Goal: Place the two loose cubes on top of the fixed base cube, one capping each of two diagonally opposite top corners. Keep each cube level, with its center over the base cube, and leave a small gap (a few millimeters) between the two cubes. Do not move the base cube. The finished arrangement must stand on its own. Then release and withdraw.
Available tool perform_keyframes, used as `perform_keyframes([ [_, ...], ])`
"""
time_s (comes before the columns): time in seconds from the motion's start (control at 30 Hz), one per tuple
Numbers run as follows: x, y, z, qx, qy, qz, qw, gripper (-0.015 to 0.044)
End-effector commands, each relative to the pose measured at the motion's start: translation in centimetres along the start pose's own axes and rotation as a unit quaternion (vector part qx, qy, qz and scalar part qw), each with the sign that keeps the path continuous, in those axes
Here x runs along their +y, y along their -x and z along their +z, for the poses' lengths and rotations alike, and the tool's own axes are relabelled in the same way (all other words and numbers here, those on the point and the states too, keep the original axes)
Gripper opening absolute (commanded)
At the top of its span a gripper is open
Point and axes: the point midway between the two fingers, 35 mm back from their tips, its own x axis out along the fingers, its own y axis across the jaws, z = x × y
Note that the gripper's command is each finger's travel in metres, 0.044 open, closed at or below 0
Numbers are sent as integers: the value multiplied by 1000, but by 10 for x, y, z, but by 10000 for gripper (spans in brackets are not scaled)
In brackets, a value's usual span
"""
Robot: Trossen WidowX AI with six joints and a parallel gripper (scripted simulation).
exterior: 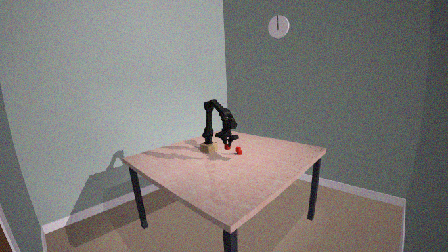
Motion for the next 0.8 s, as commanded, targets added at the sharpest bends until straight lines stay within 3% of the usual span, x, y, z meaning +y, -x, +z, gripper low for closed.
perform_keyframes([
  [0.0, 2, -1, -12, -1, 4, 0, 1000, 105],
  [0.77, 3, -5, -86, 3, 35, -1, 999, 105],
])
